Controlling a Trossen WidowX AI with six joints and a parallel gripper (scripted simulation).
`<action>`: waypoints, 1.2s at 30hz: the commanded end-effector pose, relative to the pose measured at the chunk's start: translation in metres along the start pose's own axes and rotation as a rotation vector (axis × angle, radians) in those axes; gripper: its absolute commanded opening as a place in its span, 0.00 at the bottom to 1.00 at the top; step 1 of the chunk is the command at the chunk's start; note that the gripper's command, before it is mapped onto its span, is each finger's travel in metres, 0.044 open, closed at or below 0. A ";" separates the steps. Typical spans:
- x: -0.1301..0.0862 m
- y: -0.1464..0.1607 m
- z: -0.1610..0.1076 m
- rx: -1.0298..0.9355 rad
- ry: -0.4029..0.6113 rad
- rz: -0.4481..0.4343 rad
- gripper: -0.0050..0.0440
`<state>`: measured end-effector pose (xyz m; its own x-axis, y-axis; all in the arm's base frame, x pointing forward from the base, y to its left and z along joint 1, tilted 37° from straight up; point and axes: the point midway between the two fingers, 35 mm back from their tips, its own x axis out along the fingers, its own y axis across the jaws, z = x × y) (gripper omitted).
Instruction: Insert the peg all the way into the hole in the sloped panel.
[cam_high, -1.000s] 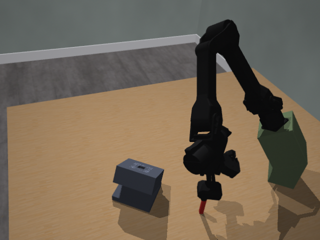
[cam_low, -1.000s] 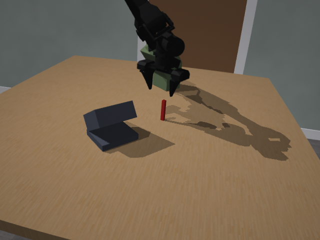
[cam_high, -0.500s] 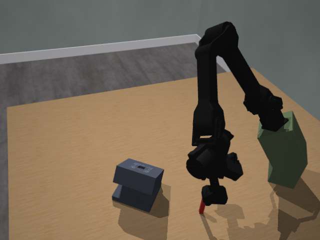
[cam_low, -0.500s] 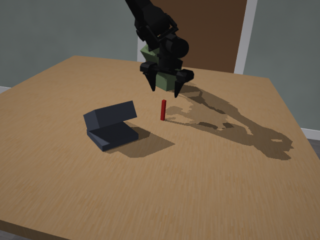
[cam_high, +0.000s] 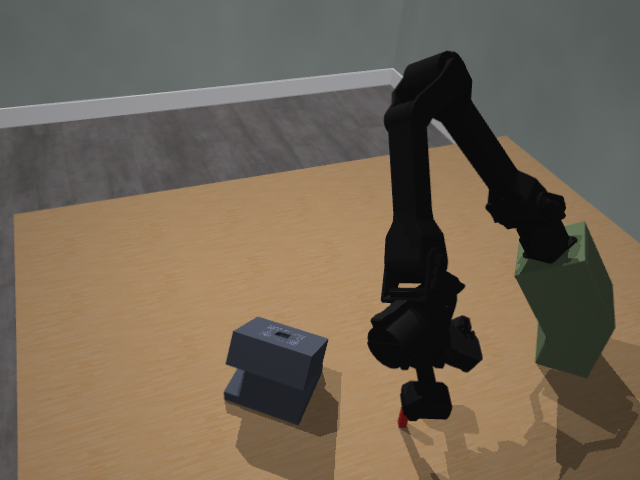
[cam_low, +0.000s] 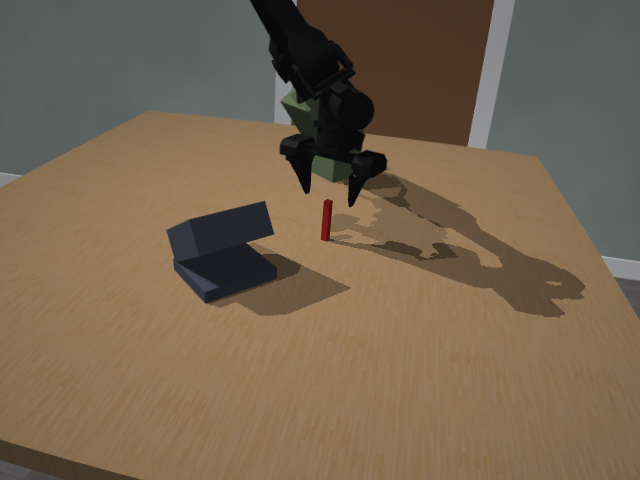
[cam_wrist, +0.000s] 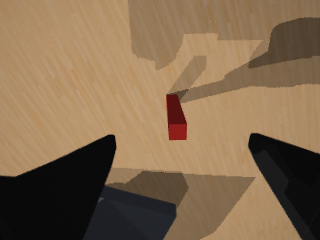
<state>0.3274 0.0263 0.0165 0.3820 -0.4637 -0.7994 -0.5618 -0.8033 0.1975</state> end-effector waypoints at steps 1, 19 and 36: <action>0.004 -0.001 -0.002 0.004 0.000 -0.005 1.00; 0.031 0.000 -0.002 0.004 0.000 -0.004 1.00; 0.043 0.001 -0.001 0.003 0.001 -0.003 0.80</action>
<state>0.3417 0.0043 -0.0200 0.3756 -0.4678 -0.8001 -0.5628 -0.8010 0.2041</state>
